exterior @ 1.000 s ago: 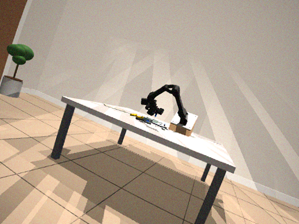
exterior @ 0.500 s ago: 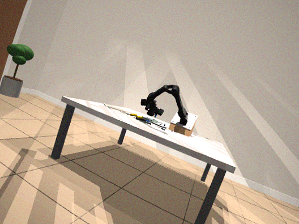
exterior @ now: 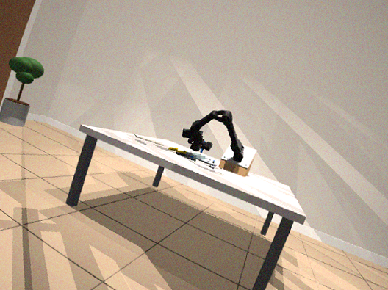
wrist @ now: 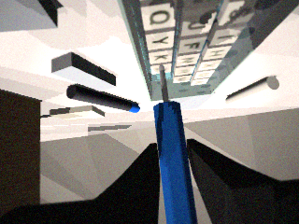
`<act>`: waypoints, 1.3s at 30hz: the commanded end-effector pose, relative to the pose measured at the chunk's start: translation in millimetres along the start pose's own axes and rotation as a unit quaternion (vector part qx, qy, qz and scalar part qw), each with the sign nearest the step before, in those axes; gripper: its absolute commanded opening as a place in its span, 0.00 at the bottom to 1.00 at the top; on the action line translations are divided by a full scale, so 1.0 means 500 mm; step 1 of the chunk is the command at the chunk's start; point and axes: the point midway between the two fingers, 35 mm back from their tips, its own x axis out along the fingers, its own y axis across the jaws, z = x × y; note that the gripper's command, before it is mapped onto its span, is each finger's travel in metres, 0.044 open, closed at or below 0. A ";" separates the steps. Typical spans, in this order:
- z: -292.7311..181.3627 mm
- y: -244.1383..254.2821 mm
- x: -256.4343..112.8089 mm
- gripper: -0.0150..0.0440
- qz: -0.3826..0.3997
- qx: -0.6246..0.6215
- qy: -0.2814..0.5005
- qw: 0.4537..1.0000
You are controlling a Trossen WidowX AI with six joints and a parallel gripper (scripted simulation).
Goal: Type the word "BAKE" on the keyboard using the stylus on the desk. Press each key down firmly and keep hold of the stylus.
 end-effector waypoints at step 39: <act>-0.048 0.000 -0.027 0.39 0.000 0.003 -0.002 1.000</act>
